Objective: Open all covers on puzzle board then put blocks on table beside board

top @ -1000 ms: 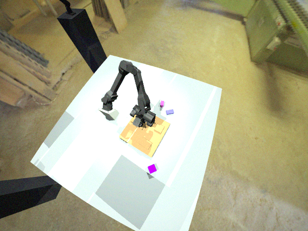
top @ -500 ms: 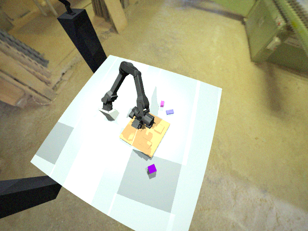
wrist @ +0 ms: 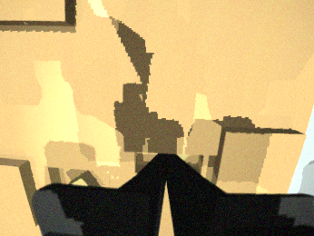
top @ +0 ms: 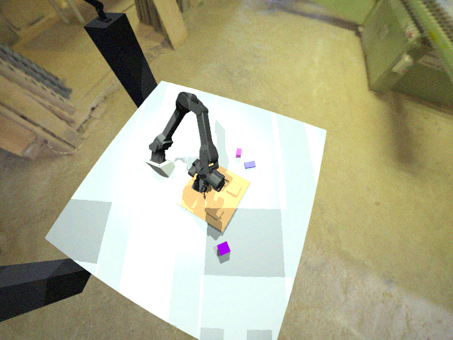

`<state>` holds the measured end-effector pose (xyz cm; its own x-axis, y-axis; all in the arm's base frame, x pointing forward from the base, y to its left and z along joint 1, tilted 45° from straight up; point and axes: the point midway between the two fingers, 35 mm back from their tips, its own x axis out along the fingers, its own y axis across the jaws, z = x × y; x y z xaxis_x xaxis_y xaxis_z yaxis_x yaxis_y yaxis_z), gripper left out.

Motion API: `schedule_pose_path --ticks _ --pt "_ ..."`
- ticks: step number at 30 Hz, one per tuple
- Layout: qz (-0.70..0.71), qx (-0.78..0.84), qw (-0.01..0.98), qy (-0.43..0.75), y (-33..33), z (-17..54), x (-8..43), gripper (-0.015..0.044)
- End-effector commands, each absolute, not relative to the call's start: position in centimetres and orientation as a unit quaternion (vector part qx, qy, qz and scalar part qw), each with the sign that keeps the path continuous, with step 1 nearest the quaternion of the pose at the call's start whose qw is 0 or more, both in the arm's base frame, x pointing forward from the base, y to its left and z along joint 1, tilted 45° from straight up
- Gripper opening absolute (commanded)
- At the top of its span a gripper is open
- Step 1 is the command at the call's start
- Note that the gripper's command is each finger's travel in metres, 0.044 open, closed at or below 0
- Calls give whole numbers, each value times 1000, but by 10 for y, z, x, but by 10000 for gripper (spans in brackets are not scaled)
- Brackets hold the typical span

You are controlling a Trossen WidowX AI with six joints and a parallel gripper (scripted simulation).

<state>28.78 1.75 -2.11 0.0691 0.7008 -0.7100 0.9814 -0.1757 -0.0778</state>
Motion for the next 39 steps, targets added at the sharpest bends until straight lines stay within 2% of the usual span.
schedule_pose_path --ticks 1,39 --pt "-320 696 223 603 12 -26 288 0" --pt "-319 696 222 603 -13 -53 279 0"
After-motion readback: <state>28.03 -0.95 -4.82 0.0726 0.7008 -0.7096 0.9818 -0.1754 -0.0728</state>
